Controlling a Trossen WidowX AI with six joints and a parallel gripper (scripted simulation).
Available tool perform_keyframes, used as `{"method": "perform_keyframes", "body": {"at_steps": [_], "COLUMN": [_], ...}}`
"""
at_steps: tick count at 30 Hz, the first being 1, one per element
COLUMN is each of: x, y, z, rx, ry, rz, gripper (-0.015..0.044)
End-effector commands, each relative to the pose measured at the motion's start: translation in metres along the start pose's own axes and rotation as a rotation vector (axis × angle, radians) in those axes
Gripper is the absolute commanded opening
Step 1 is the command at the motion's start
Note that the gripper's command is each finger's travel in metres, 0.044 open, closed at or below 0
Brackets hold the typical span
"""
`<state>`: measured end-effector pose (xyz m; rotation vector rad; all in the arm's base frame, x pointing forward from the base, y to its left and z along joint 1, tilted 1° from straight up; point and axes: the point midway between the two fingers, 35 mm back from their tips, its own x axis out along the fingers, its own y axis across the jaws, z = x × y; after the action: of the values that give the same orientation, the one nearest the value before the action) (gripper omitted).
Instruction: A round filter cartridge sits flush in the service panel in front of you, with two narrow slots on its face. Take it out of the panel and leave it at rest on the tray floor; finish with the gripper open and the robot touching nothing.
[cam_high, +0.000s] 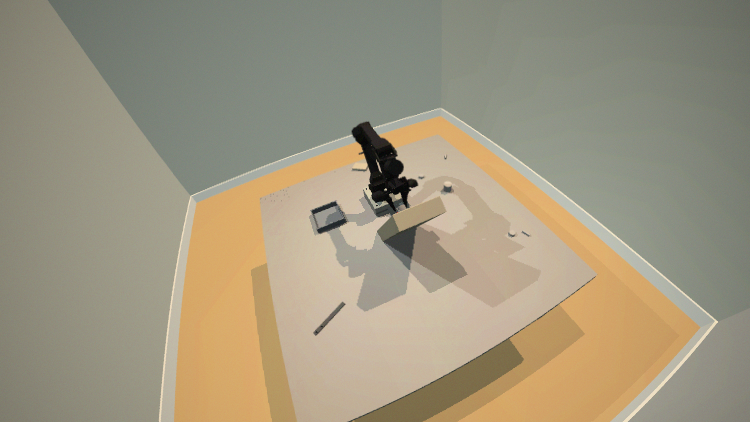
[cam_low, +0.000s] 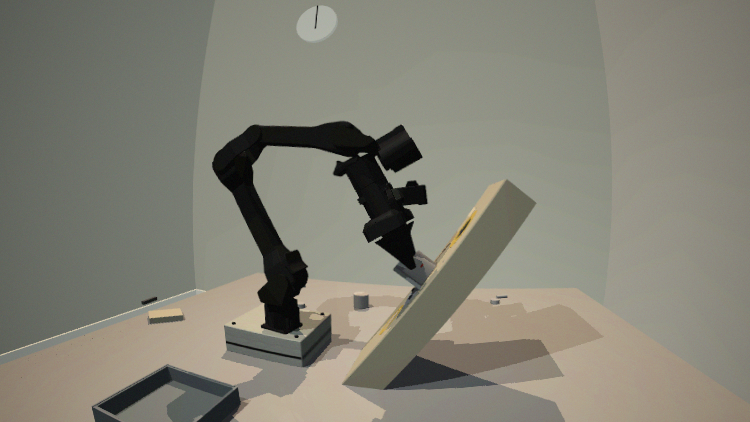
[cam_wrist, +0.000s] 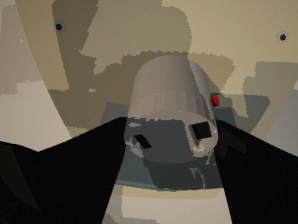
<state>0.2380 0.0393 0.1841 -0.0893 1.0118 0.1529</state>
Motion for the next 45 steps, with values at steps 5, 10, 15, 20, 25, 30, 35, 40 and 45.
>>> {"method": "perform_keyframes", "body": {"at_steps": [5,10,15,20,25,30,35,40,45], "x": [-0.004,-0.010,-0.013,-0.035,-0.058,-0.081,-0.101,-0.099,-0.096], "y": [0.000,0.000,0.000,0.000,0.000,0.000,0.000,-0.006,-0.018], "z": [0.008,0.022,0.023,0.027,0.029,0.029,0.027,0.028,0.029], "rx": [0.000,0.000,0.000,0.000,0.000,0.000,0.000,-0.001,-0.003], "ry": [-0.001,-0.001,-0.001,0.000,0.001,0.002,0.003,0.008,0.016], "rz": [-0.001,0.000,0.000,0.000,0.000,0.000,0.000,-0.001,-0.003], "gripper": [0.0000,0.0000,0.0000,0.0000,0.0000,0.0000,0.0000,0.0000,0.0000]}}
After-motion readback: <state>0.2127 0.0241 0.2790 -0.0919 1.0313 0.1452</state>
